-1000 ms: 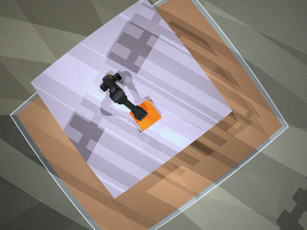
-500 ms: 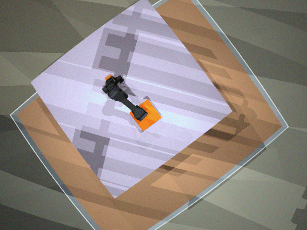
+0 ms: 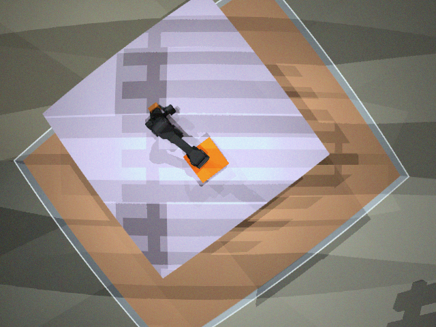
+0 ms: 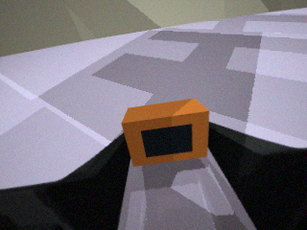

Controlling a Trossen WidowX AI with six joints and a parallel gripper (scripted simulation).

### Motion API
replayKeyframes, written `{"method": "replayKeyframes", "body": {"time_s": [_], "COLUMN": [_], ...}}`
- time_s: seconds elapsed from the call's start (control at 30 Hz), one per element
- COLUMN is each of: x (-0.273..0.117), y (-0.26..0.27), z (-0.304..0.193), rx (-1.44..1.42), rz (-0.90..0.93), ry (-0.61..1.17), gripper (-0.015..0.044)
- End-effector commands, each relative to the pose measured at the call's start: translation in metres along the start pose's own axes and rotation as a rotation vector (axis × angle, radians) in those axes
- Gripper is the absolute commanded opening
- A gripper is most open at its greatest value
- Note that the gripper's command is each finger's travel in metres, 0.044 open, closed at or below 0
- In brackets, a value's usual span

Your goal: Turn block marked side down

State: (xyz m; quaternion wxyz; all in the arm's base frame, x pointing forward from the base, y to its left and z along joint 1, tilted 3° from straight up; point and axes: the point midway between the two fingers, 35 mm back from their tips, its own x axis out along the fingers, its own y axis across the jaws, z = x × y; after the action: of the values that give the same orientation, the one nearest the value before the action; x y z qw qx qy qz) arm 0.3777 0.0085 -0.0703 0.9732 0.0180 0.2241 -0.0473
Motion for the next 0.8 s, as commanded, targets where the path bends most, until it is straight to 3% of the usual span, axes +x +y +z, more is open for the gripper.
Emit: {"method": "replayKeyframes", "body": {"time_s": [0.0, 0.13, 0.67, 0.77], "x": [-0.0004, -0.0004, -0.0004, -0.0004], "y": [-0.0006, -0.0006, -0.0006, -0.0006], "z": [0.0006, 0.0006, 0.0006, 0.0006], "rx": [-0.003, -0.003, -0.003, -0.003], "rz": [-0.004, -0.004, -0.004, -0.004], "ry": [-0.006, -0.006, -0.006, -0.006], "gripper": [0.0, 0.0, 0.042, 0.044]}}
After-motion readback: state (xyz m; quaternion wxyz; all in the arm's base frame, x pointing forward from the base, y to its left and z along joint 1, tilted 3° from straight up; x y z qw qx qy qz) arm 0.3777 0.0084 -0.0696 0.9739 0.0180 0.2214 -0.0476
